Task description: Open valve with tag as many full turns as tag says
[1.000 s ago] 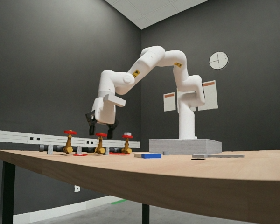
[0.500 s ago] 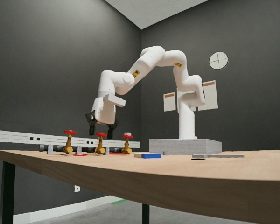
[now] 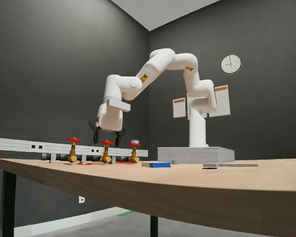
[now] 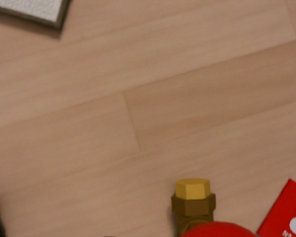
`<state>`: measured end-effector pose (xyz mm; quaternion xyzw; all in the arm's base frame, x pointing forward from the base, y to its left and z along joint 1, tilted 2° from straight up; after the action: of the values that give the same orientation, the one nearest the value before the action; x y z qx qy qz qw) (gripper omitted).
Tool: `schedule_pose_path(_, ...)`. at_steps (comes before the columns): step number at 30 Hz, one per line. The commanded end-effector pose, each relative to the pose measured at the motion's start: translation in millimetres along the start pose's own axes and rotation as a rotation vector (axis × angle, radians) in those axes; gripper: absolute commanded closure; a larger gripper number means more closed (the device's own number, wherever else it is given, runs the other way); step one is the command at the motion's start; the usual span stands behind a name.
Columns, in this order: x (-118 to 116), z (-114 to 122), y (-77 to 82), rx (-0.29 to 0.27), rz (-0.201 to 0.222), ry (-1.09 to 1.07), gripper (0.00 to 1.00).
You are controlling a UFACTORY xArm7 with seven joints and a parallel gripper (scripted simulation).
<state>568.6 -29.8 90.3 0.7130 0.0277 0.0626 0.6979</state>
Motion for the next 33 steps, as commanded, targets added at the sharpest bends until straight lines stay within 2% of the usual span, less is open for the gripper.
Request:
schedule_pose_path(1,1.8,-0.2,2.1,-0.007,0.001,-0.244,0.0)
schedule_pose_path(12,0.3,1.1,2.1,0.012,0.013,-0.764,0.0)
schedule_pose_path(14,0.3,1.1,2.1,0.012,0.013,-0.764,0.0)
schedule_pose_path(15,0.0,1.3,2.1,0.015,0.015,-0.901,0.0)
schedule_pose_path(29,-3.0,2.4,2.0,0.052,0.025,-1.531,0.0)
schedule_pose_path(31,-3.0,2.4,2.0,0.052,0.025,-1.531,0.0)
schedule_pose_path(32,-3.4,2.4,2.0,0.058,0.025,-1.667,0.0)
schedule_pose_path(33,-3.5,2.4,2.0,0.06,0.025,-1.705,0.0)
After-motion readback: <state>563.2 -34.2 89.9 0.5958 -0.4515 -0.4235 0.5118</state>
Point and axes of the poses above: the point where the finger pads meet when closed, its own y axis back along the fingers, its own x axis across the jaws, z = x × y, the point moved 10 cm from there along y, back along the fingers, and after that the axes turned 14 degrees about y, right-handed, at the moved point
